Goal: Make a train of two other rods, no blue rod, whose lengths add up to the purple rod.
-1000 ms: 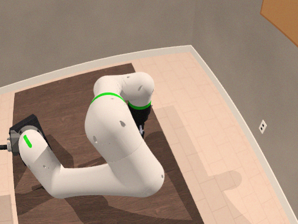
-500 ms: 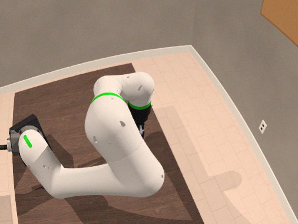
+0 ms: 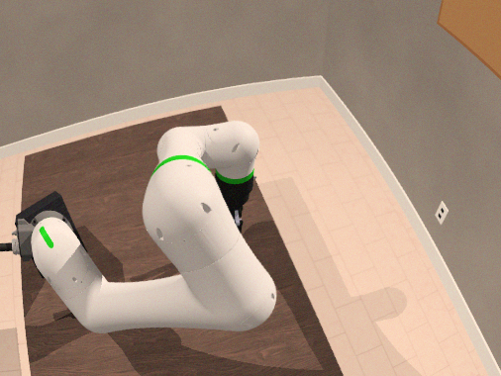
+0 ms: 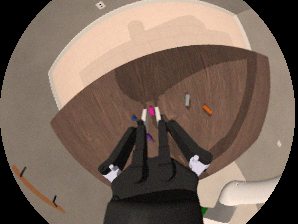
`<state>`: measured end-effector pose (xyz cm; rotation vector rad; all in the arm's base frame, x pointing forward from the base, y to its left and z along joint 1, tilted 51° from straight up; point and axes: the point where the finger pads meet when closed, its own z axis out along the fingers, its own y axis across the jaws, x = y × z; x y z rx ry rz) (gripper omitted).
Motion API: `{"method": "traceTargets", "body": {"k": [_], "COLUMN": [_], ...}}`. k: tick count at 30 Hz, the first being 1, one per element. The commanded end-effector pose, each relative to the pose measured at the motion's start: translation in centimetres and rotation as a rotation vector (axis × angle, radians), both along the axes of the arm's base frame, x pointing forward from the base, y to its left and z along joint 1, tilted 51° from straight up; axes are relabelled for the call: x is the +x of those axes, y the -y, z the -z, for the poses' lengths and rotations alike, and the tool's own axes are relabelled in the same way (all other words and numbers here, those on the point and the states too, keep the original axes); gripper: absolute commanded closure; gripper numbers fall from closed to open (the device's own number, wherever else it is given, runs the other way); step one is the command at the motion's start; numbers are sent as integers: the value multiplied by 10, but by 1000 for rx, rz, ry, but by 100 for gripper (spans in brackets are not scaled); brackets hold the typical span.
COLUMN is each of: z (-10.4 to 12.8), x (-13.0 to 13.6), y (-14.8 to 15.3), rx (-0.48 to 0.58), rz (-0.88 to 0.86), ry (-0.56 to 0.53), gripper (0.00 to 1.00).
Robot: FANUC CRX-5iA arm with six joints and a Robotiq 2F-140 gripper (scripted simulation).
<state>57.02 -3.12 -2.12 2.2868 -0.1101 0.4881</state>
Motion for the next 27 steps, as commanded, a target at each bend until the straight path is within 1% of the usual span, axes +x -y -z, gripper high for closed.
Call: {"method": "traceTargets", "body": {"k": [1, 27], "z": [0, 10], "x": [0, 5], "y": [0, 11], "rx": [0, 0], "rz": [0, 0], "ry": [0, 0], "gripper": [85, 85]}}
